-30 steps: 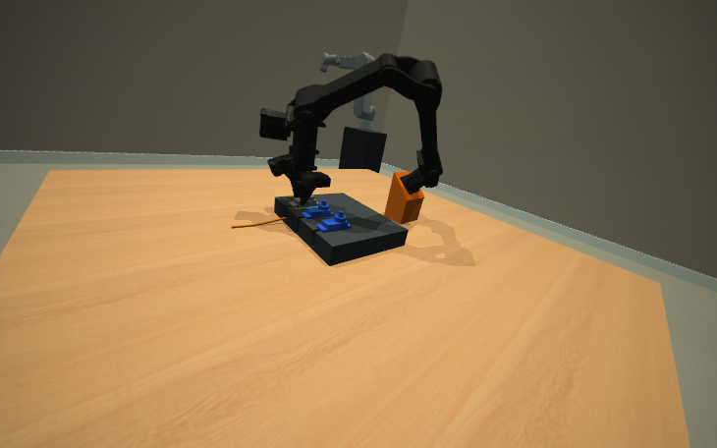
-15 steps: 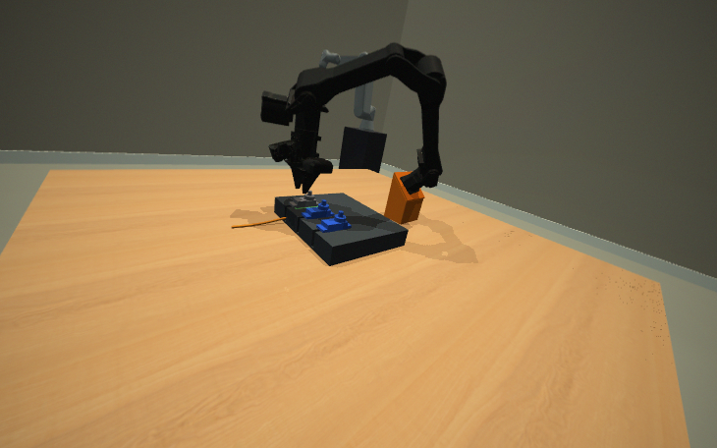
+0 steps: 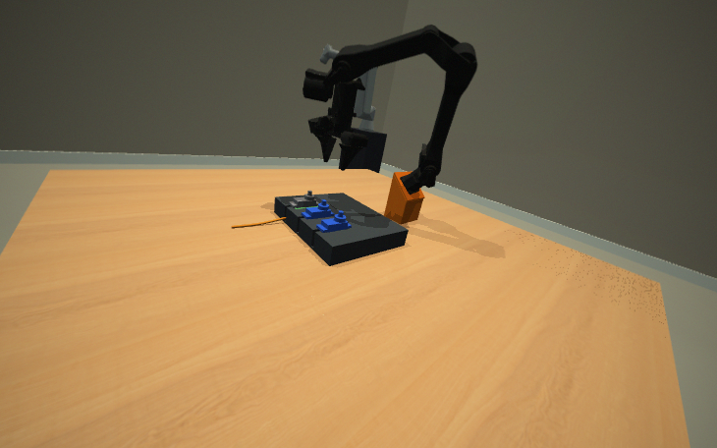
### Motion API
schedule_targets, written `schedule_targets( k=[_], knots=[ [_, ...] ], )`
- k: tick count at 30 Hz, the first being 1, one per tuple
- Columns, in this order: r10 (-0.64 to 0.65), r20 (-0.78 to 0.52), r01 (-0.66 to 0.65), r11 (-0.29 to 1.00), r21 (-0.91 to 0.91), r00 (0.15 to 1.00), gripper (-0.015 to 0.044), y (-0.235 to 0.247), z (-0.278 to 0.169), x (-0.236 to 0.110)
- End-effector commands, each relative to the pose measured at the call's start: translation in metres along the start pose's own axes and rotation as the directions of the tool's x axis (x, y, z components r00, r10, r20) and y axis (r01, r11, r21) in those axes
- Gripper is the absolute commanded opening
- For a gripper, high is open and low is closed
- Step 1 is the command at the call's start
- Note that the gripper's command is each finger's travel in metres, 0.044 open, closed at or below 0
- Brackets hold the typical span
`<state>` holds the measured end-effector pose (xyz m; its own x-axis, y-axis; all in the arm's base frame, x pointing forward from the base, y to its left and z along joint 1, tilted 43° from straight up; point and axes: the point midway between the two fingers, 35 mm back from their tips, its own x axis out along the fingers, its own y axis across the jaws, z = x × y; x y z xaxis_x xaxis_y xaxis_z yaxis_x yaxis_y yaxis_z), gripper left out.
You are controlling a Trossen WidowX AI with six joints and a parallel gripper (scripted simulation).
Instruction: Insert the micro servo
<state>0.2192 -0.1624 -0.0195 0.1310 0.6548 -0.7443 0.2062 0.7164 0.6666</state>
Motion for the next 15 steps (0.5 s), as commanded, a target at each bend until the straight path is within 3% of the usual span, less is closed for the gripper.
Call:
schedule_targets(
  k=[1,10,15],
  knots=[
    [0.008,-0.021,-0.009,1.0,-0.012,1.0,0.044,0.004,-0.01,0.001],
    [0.003,-0.007,-0.003,1.0,-0.004,1.0,0.044,0.004,-0.008,-0.049],
    [0.003,-0.007,-0.003,1.0,-0.004,1.0,0.044,0.004,-0.008,-0.051]
  ],
)
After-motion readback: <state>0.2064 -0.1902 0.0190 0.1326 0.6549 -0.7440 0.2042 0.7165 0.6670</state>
